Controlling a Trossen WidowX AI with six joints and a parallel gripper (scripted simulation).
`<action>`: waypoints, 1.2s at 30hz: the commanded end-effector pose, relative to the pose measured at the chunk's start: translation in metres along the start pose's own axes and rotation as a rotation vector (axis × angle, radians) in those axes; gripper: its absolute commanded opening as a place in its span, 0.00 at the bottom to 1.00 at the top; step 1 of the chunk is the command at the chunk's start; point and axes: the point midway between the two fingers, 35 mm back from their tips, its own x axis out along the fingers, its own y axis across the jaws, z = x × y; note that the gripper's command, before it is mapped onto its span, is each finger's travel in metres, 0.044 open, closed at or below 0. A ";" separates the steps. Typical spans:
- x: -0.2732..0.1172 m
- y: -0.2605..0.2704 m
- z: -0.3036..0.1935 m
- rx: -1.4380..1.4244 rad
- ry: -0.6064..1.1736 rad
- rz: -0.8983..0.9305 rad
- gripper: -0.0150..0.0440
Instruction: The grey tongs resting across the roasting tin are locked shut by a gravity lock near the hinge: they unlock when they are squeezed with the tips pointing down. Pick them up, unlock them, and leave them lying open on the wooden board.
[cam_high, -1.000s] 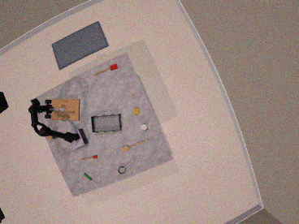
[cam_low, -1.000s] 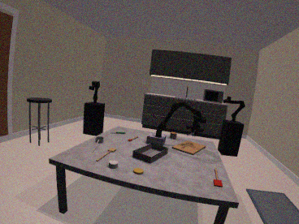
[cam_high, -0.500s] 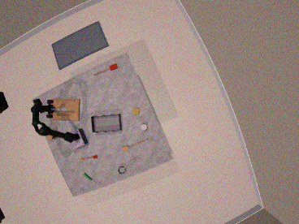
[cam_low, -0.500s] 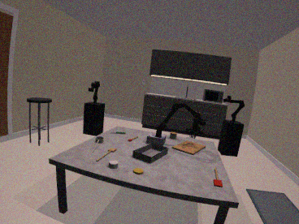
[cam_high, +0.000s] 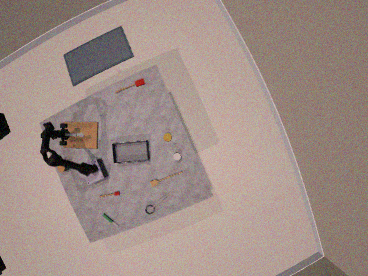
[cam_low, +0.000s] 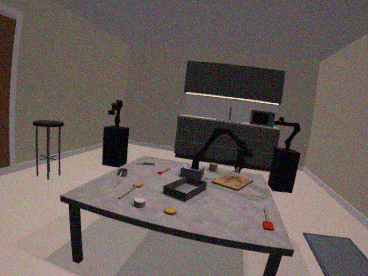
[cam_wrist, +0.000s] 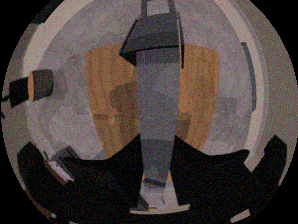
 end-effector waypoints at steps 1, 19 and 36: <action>0.003 -0.001 0.000 0.007 -0.004 -0.008 0.00; 0.025 0.002 -0.002 0.001 0.002 0.003 0.09; 0.025 0.002 -0.002 0.001 0.002 0.003 0.85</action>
